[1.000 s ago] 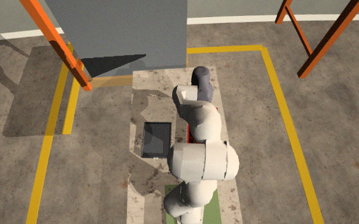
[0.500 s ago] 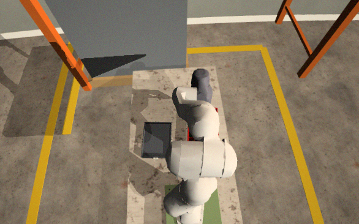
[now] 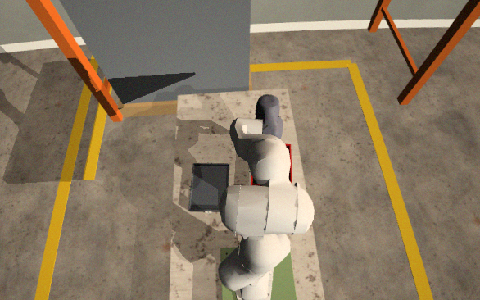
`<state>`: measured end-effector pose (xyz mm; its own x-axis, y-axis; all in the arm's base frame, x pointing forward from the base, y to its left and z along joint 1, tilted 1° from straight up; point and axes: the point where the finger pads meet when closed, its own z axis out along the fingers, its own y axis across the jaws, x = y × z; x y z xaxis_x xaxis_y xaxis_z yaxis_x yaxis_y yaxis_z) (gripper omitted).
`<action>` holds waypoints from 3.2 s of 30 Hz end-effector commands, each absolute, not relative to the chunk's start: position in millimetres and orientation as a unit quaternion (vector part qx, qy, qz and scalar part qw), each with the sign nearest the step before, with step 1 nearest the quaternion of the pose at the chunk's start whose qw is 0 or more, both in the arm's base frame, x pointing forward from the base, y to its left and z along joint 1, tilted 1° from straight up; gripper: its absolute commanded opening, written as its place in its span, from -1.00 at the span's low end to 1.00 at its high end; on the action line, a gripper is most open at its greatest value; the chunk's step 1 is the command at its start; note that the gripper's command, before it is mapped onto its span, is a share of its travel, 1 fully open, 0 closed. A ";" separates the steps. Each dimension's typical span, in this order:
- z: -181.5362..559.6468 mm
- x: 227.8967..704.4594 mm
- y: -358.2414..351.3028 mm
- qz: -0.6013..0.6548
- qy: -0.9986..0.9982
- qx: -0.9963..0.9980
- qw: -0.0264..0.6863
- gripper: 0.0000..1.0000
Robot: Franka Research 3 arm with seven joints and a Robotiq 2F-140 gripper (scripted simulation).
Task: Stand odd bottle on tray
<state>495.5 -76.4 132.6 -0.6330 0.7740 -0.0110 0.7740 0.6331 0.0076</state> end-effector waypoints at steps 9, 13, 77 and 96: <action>126.1 497.7 -76.3 0.003 0.906 0.424 0.009 -0.12; 125.0 497.7 -76.3 0.003 0.906 0.424 0.009 -0.12; 124.7 497.7 -76.3 0.003 0.906 0.424 0.009 -0.80; 124.7 497.7 -76.3 0.003 0.906 0.424 0.009 -0.80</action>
